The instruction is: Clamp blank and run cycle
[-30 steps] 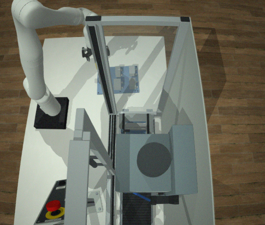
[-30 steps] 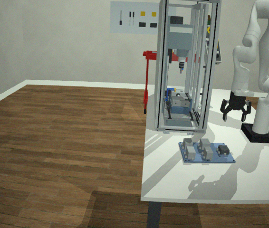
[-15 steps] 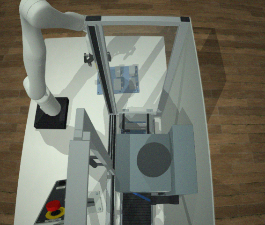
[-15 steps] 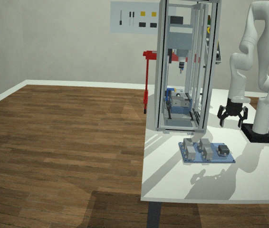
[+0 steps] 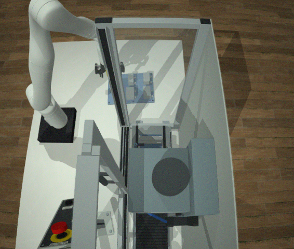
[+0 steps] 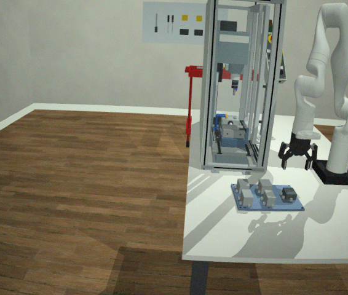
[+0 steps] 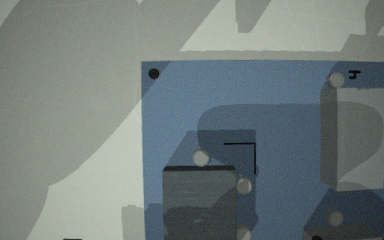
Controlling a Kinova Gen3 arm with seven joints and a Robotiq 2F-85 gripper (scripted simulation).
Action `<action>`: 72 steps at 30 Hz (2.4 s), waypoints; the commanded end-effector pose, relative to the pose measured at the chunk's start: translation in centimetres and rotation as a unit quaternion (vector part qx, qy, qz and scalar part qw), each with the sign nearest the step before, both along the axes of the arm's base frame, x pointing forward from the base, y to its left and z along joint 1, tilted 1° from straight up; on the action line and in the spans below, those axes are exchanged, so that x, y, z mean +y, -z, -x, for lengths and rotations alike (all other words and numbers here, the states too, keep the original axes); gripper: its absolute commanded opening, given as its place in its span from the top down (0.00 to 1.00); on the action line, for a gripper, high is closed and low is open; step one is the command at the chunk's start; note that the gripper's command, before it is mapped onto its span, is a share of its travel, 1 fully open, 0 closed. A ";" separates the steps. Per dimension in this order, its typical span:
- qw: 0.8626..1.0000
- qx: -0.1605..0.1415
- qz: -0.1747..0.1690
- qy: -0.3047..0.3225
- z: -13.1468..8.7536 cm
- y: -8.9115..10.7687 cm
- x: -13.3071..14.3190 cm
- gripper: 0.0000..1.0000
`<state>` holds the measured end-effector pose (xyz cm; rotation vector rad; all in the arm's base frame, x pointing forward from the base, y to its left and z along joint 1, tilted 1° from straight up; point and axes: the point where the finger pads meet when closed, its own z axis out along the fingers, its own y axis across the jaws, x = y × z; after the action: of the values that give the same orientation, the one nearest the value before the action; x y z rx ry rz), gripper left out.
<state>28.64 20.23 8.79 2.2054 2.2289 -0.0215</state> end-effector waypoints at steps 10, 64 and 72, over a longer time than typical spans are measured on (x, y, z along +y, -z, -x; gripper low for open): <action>1.000 -0.001 0.000 0.000 -0.2 1.0 -0.4 0.00; 1.000 -0.001 0.000 0.000 -0.2 8.0 -0.5 0.00; 1.000 -0.001 0.000 0.000 -0.2 8.5 -0.5 0.00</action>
<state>28.75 19.70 0.24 2.2053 2.2289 -0.0215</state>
